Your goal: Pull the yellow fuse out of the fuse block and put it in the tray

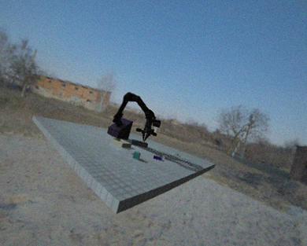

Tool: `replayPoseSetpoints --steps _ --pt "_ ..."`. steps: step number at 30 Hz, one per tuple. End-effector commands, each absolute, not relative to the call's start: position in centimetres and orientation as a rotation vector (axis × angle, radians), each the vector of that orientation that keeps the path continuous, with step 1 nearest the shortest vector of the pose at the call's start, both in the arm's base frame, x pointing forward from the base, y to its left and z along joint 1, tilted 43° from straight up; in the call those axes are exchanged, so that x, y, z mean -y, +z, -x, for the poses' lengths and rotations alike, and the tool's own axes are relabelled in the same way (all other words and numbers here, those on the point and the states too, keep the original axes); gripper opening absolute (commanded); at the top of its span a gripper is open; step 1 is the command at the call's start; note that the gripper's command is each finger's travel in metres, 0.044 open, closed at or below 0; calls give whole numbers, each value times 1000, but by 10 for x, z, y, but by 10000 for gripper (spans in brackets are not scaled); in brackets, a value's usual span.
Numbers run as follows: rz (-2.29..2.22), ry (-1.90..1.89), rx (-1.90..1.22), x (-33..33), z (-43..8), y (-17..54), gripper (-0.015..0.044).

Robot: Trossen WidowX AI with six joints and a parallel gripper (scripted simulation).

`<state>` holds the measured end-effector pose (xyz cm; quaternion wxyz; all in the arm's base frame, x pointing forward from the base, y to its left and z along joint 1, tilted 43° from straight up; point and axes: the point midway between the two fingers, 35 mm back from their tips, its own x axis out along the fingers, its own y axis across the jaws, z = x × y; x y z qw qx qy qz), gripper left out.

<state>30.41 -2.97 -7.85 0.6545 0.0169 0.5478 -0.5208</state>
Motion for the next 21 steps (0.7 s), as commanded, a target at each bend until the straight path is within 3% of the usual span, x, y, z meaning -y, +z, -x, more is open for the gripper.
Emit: replayPoseSetpoints --steps 1,21 --pt "-44 -1183 -1241 27 -304 -77 0" --pt "-43 -1182 -1242 21 -306 -69 0"
